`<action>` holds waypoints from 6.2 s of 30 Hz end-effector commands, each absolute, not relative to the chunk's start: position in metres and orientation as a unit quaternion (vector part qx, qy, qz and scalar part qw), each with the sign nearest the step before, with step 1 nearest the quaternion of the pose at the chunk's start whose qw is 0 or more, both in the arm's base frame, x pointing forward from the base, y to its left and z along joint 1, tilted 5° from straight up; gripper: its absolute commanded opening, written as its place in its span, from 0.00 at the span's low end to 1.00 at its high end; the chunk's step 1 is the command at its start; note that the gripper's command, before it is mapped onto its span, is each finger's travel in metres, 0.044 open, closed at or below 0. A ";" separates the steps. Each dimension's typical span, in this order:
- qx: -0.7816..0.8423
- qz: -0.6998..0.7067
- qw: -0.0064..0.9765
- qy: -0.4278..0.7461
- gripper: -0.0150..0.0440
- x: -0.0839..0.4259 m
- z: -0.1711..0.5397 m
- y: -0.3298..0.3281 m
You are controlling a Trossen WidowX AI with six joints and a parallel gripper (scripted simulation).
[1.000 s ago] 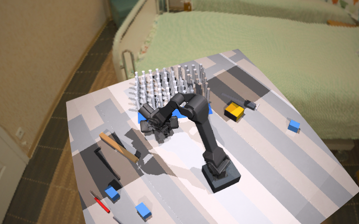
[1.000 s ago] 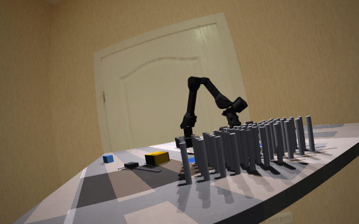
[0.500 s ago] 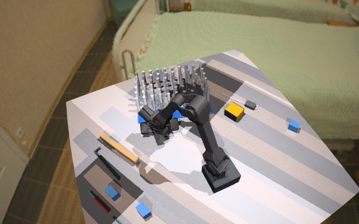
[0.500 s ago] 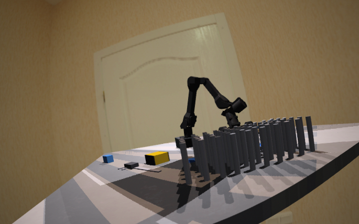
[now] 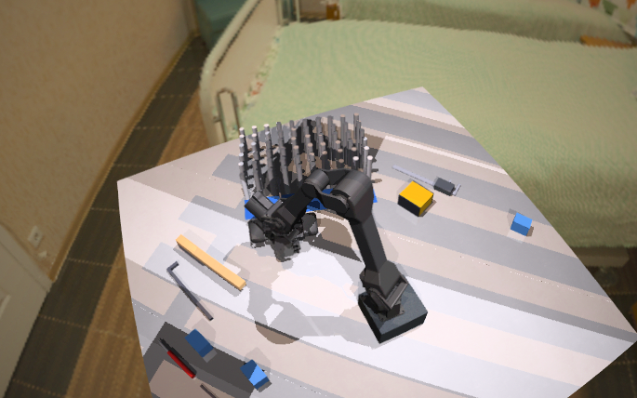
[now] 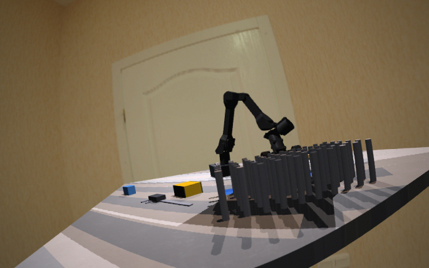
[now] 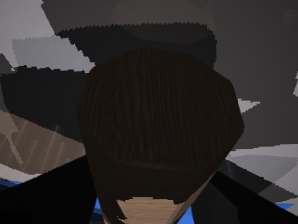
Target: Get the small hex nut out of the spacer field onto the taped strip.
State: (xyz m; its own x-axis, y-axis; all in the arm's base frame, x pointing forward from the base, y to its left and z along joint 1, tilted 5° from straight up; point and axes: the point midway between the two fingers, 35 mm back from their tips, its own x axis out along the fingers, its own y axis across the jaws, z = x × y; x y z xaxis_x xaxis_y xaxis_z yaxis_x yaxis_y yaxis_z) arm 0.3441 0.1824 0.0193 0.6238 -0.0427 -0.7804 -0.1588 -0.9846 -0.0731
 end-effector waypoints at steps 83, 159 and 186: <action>-0.897 0.433 0.070 0.058 0.25 0.271 0.013 0.194; -0.875 0.447 0.145 0.118 0.25 0.247 0.153 0.182; -0.709 0.400 0.453 0.364 0.25 0.305 0.150 0.108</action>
